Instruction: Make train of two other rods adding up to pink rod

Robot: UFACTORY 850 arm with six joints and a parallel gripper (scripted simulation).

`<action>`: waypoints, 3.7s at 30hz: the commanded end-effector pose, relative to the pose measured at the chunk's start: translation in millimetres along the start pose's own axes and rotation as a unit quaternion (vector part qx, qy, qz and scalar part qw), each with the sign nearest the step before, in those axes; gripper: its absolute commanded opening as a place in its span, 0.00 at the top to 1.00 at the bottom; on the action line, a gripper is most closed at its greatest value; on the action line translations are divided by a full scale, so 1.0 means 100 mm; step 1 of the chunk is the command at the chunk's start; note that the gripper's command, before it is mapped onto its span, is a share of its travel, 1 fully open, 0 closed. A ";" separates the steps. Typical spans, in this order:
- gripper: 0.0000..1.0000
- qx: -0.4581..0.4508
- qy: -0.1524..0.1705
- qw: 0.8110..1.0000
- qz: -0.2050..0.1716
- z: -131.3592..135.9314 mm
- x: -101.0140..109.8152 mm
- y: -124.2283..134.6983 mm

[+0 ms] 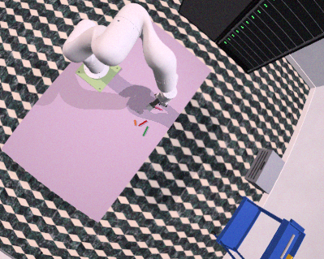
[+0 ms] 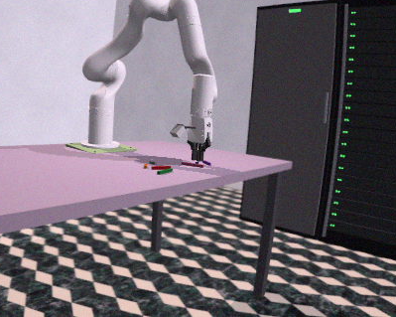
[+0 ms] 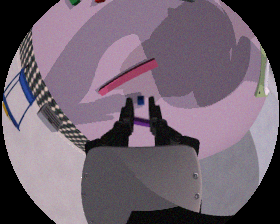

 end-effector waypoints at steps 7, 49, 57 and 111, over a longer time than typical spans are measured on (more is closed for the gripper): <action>0.76 0.000 -0.001 1.000 -0.001 -0.01 0.01 0.00; 0.76 0.000 -0.001 1.000 -0.001 -0.01 -0.13 0.01; 0.76 0.000 -0.001 1.000 -0.001 -0.01 -0.13 0.01; 0.96 0.000 -0.001 1.000 -0.001 -0.01 -0.13 0.01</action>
Point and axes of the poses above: the point where the finger pads meet when closed, its own x axis back along the fingers, its own z axis across the jaws, y = z × x, the point moved 1 cm from there along x, back along the fingers, and after that the axes turned 15 degrees about -x, right-handed, at the moved point
